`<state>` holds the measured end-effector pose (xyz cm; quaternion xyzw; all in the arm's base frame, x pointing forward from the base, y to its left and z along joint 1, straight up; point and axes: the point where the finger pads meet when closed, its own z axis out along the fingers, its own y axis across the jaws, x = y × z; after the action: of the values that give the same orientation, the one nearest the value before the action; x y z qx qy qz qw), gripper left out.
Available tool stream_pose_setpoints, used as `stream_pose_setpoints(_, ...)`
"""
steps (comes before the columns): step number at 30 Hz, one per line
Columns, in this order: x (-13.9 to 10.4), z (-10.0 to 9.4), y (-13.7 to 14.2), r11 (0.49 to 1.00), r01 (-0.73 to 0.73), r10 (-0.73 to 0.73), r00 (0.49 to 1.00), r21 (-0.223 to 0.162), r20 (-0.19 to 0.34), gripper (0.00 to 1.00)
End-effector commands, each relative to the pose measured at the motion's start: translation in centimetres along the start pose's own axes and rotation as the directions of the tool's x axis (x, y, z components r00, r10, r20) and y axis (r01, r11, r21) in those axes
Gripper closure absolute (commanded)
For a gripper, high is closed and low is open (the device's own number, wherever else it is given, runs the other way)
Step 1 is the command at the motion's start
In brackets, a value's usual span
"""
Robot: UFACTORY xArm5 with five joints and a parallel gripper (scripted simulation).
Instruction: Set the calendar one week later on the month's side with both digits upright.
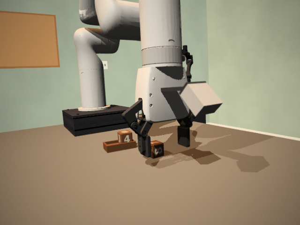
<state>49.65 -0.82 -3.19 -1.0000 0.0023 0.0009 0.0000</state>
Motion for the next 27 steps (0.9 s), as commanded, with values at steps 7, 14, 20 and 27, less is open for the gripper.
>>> stream_pose_setpoints(7, 0.2, -0.1, 0.0, 1.000, 0.000, 0.000, 1.000, 0.000, -0.004, 0.00)
stream_pose_setpoints(14, 0.1, -0.5, 0.0, 1.000, 0.000, 0.000, 1.000, 0.000, -0.004, 0.00)
stream_pose_setpoints(20, 0.1, -2.6, 0.0, 1.000, 0.000, 0.000, 1.000, 0.000, -0.004, 0.00)
stream_pose_setpoints(27, 0.1, -4.8, 0.0, 1.000, 0.000, 0.000, 1.000, 0.000, -0.004, 0.00)
